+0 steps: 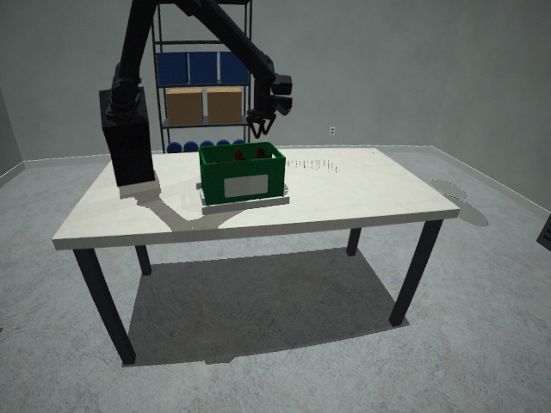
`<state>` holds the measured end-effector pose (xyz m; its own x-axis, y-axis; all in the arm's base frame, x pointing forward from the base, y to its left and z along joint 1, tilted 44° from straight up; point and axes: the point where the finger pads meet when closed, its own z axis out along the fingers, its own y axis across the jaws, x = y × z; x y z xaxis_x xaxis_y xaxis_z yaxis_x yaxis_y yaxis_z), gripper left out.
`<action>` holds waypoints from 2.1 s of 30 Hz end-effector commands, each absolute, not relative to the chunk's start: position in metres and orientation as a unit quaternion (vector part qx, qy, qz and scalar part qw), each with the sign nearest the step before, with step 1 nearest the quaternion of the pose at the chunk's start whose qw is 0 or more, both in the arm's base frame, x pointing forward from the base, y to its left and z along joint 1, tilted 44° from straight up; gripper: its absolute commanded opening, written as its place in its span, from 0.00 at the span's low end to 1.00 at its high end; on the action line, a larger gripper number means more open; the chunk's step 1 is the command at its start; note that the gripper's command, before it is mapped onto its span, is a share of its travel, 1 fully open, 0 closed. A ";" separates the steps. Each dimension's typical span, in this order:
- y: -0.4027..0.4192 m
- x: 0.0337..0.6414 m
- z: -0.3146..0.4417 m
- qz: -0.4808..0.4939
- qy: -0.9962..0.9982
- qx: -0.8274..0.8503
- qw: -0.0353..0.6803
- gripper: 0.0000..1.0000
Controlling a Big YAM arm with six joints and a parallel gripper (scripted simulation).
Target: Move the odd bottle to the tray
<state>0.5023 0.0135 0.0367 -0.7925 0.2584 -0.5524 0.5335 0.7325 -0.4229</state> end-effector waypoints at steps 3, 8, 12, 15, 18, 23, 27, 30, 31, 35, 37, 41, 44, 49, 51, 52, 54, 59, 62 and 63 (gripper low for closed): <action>0.003 0.505 0.025 -0.295 0.902 0.218 0.229 0.61; -0.001 0.511 0.029 -0.291 0.900 0.221 0.237 0.61; -0.001 0.509 0.021 -0.293 0.902 0.217 0.232 0.61; -0.006 0.510 0.017 -0.294 0.902 0.218 0.230 0.61; -0.008 0.511 0.017 -0.293 0.901 0.219 0.232 0.61; -0.004 0.515 0.014 -0.291 0.902 0.215 0.235 0.61; -0.011 0.516 0.016 -0.291 0.900 0.221 0.237 0.61; -0.004 0.517 0.023 -0.287 0.900 0.217 0.244 0.61; -0.005 0.517 0.021 -0.288 0.901 0.216 0.243 0.61; -0.008 0.515 0.017 -0.290 0.901 0.217 0.238 0.61; -0.009 0.515 0.016 -0.291 0.901 0.217 0.237 0.61; -0.009 0.515 0.016 -0.291 0.901 0.218 0.237 0.61; -0.009 0.515 0.016 -0.291 0.901 0.218 0.237 0.61; -0.009 0.515 0.016 -0.291 0.901 0.218 0.237 0.61; -0.009 0.515 0.016 -0.291 0.901 0.218 0.237 0.61; -0.009 0.515 0.016 -0.291 0.901 0.218 0.237 0.61; -0.009 0.515 0.016 -0.291 0.901 0.218 0.237 0.61; -0.009 0.515 0.016 -0.291 0.901 0.218 0.237 0.61; -0.009 0.515 0.016 -0.291 0.901 0.218 0.237 0.61; -0.009 0.515 0.016 -0.291 0.901 0.218 0.237 0.61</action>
